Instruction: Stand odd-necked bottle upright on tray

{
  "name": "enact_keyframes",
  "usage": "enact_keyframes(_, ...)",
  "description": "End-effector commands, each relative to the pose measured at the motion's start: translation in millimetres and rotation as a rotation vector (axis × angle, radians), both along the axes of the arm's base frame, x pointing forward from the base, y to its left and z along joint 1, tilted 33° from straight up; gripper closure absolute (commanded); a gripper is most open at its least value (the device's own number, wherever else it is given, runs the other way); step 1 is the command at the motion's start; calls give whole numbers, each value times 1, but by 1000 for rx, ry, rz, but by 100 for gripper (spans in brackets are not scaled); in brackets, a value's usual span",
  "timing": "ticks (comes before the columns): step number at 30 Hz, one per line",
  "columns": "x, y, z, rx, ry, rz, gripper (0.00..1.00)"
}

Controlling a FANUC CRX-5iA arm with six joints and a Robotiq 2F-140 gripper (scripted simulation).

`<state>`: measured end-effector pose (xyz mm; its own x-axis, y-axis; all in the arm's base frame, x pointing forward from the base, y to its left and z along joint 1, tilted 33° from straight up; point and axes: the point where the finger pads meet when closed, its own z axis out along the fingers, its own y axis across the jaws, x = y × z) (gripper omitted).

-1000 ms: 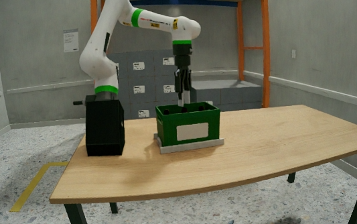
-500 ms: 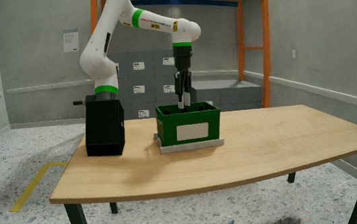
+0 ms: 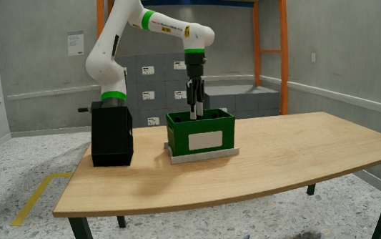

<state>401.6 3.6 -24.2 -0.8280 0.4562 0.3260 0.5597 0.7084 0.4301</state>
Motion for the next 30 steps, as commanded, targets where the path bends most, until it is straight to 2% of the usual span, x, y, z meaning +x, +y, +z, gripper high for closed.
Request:
enact_keyframes(1, 0, 1, -2, -1, -1, 0, 56)
enact_keyframes(30, 0, 6, -10, -1, -1, 0, 56)
